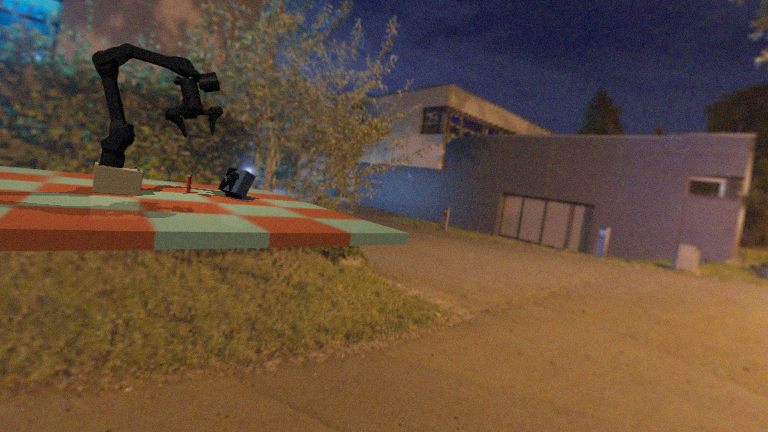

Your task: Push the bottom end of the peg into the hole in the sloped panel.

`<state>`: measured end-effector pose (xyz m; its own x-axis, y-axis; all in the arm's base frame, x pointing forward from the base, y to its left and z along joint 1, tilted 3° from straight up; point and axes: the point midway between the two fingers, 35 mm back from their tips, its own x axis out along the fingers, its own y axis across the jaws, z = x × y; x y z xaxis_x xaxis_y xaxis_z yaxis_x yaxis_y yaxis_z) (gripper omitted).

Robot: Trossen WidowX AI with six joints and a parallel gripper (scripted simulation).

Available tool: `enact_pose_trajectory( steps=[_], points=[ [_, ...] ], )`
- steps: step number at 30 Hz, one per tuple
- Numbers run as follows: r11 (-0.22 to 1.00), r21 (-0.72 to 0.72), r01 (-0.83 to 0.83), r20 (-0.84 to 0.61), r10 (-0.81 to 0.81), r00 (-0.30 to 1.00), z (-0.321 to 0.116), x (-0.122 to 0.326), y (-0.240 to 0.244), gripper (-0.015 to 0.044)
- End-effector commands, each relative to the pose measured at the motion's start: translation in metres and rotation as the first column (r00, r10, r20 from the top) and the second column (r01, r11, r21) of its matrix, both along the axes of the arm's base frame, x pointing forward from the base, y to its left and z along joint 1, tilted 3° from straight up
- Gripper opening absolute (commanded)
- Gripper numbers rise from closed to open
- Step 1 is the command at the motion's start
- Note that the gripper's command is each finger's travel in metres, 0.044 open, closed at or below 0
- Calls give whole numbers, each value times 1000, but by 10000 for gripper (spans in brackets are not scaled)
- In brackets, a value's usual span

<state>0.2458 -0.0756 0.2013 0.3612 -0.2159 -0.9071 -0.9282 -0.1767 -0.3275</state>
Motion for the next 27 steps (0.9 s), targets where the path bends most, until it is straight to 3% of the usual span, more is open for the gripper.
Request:
enact_pose_trajectory(
  steps=[1,27],
  points=[
    [999,20,-37,-8,37,999,-5,12,14,440],
    [956,97,-278,-122,289,950,-52,49,108,440]
  ],
)
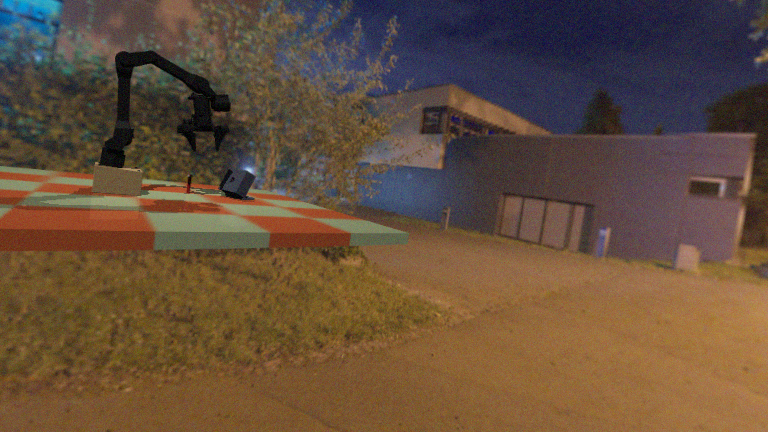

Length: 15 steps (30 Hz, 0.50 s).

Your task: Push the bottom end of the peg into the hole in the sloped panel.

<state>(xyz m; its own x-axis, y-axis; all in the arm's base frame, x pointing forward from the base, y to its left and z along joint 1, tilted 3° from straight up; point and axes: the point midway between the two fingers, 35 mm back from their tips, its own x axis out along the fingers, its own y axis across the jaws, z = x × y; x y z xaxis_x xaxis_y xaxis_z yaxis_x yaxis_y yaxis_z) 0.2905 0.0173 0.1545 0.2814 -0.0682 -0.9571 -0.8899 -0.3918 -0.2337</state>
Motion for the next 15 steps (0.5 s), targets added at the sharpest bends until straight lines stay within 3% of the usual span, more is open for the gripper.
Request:
enact_pose_trajectory(
  steps=[1,15],
  points=[
    [999,12,-42,-17,42,999,-7,5,19,440],
    [984,7,-178,-81,178,981,-34,6,70,440]
  ],
)
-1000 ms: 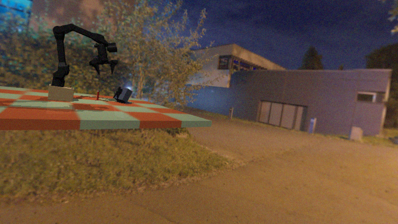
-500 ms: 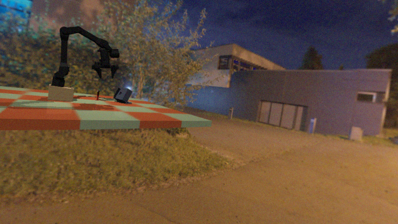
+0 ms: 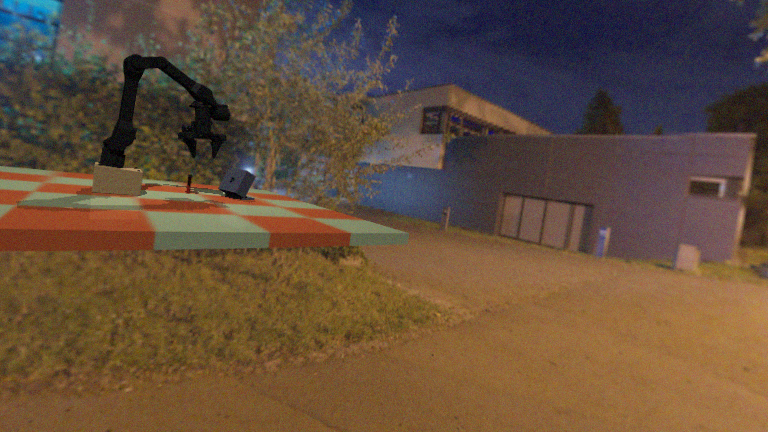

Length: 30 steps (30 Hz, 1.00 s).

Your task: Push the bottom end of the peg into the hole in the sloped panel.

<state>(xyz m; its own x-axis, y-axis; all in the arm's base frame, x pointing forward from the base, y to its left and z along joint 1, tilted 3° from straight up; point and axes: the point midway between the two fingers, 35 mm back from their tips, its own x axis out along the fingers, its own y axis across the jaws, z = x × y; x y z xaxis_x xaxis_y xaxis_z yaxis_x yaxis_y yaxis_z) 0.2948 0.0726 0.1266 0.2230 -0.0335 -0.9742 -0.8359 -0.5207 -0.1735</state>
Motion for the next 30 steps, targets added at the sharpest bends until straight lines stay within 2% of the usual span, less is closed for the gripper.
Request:
enact_pose_trajectory(
  steps=[1,23,30],
  points=[
    [999,4,-40,-19,40,999,-8,1,19,440],
    [974,18,-227,-141,227,964,-58,-21,110,440],
    [971,18,-237,-148,237,960,-61,-26,116,440]
  ],
)
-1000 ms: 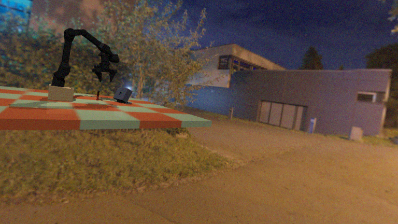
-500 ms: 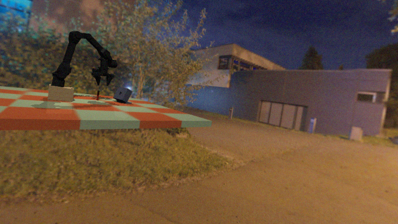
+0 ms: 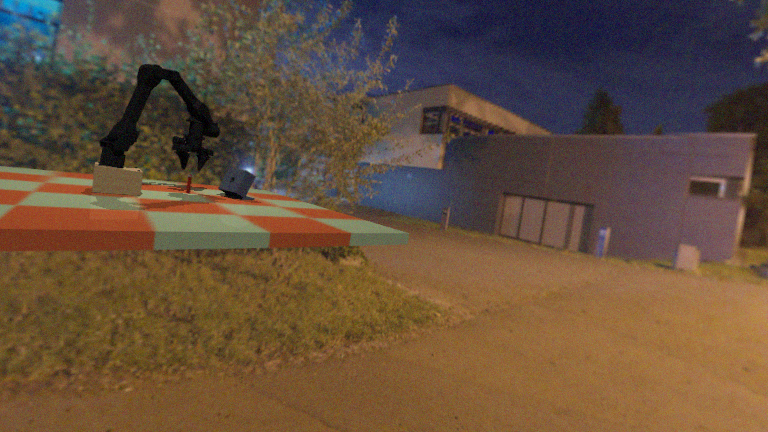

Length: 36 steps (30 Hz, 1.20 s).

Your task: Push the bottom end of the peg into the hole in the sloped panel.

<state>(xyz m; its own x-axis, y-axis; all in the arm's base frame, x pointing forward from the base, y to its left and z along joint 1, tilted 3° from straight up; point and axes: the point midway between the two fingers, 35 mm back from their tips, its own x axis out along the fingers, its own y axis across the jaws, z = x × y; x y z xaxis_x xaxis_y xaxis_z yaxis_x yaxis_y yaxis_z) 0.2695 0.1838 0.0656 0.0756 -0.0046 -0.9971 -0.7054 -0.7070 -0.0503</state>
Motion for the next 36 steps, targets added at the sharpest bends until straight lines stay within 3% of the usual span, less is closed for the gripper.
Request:
enact_pose_trajectory(
  steps=[1,36],
  points=[
    [1000,8,-1,2,1,1000,0,0,5,440],
    [1000,8,-1,2,1,1000,-54,4,6,440]
  ],
)
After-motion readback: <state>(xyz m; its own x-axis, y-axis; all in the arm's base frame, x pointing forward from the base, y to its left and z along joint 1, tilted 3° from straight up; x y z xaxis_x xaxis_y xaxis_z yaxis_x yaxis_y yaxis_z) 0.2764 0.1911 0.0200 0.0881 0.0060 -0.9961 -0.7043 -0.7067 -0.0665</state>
